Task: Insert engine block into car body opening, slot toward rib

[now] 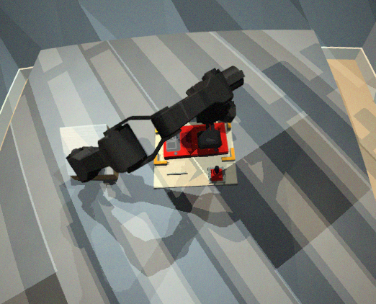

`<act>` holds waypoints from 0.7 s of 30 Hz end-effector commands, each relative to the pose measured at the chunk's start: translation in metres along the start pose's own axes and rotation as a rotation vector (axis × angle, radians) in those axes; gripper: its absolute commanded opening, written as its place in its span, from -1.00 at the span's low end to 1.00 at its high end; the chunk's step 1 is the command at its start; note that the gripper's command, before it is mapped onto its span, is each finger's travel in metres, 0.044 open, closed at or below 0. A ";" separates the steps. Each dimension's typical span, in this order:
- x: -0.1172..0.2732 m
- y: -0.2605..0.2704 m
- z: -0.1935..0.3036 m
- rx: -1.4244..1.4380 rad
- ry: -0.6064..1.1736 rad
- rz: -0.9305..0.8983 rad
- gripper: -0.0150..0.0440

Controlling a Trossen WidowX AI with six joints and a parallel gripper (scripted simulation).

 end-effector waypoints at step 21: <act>0.001 0.000 -0.001 -0.004 -0.002 -0.003 -0.49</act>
Point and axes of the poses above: the point midway between the two fingers, 35 mm back from their tips, its own x axis back along the fingers, its own y axis across the jaws, z = x × y, the point moved 9 cm from there along x, back along the fingers
